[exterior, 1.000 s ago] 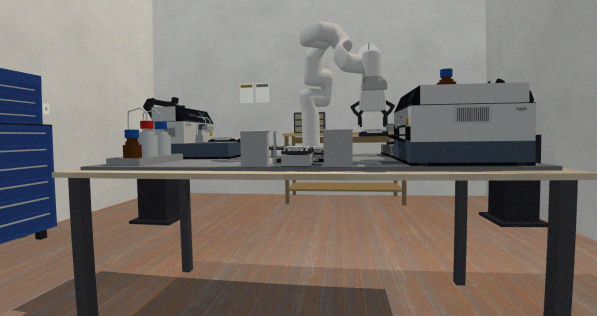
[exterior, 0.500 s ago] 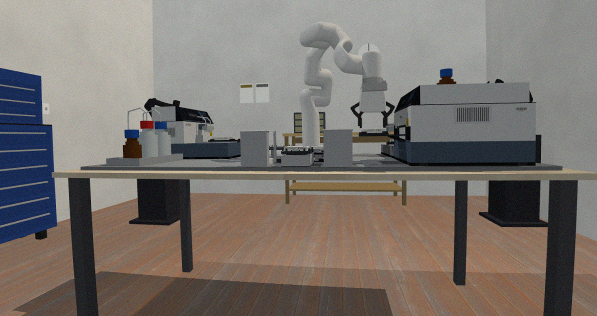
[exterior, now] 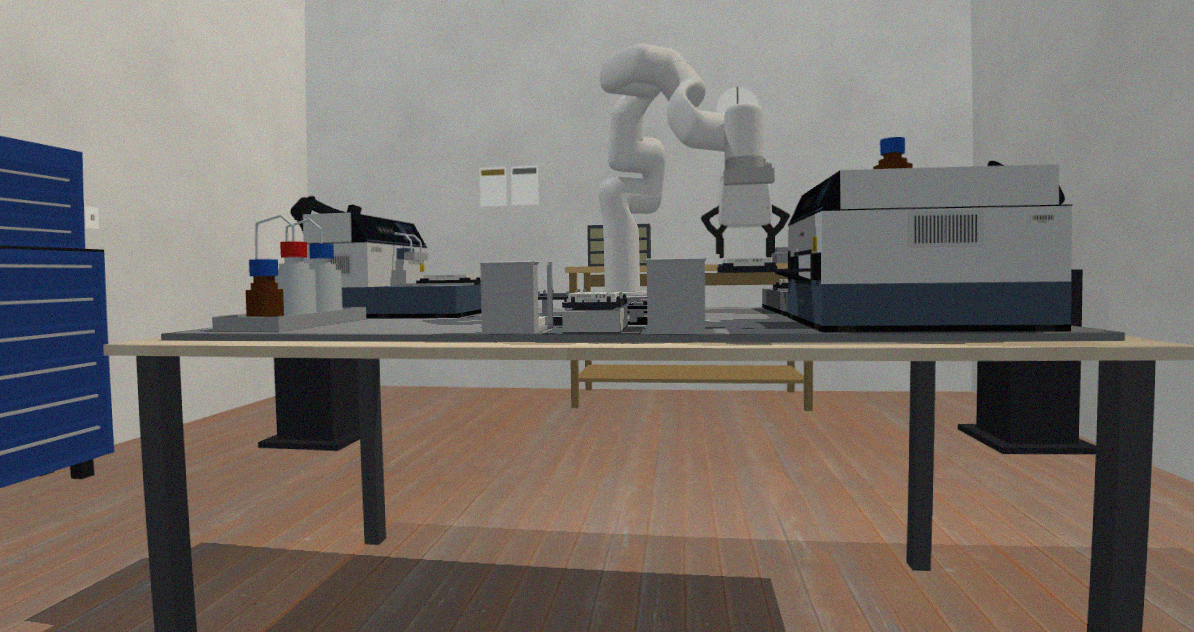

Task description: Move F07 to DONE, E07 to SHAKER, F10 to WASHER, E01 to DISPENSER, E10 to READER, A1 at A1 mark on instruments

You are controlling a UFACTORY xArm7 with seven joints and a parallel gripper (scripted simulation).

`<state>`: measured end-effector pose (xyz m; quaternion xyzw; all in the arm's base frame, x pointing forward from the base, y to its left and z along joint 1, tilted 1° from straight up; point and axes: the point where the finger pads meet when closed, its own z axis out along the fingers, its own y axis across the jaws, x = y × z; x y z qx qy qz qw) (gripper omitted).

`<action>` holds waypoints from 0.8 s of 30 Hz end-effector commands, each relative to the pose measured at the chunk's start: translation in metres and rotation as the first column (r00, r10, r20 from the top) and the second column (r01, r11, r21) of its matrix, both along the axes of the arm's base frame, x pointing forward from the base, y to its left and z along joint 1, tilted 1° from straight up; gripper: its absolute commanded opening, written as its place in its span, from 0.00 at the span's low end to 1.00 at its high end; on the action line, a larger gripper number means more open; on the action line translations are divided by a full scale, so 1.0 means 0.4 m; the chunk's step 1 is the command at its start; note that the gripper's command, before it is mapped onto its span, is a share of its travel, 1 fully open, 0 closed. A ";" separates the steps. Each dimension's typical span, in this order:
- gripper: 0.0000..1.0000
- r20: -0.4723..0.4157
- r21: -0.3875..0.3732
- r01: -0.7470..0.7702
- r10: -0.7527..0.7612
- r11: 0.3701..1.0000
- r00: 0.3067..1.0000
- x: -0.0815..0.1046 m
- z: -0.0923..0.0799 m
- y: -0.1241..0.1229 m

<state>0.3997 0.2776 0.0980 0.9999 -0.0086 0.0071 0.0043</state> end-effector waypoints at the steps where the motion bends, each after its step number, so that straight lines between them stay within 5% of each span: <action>1: 1.00 0.005 0.004 0.000 0.000 1.000 1.000 0.004 0.004 0.003; 24: 1.00 0.005 0.004 0.000 0.000 1.000 1.000 0.004 -0.013 0.003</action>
